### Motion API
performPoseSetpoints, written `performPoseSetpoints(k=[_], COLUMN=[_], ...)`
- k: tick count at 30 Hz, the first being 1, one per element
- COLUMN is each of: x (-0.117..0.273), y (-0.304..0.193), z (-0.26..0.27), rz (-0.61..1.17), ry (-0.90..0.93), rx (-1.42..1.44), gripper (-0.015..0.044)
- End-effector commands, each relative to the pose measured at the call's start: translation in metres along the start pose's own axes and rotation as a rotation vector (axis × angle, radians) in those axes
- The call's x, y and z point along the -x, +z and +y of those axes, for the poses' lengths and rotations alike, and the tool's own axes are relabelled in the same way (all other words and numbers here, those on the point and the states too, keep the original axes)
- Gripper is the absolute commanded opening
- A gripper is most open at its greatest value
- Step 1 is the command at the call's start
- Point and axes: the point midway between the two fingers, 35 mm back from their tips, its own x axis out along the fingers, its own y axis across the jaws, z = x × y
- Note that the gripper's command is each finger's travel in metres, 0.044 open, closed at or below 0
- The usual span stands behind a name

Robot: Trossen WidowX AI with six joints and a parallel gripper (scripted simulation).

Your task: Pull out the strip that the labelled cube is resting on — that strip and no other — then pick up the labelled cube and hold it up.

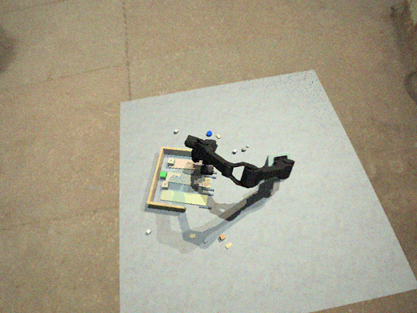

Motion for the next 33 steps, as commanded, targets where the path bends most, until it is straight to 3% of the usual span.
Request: performPoseSetpoints(k=[1,33], x=[-0.009,-0.029], y=[-0.001,-0.002], z=[0.000,0.001], rz=[0.007,0.008], ry=[0.007,0.010], rx=[-0.009,-0.009], gripper=[0.0000,0.0000])
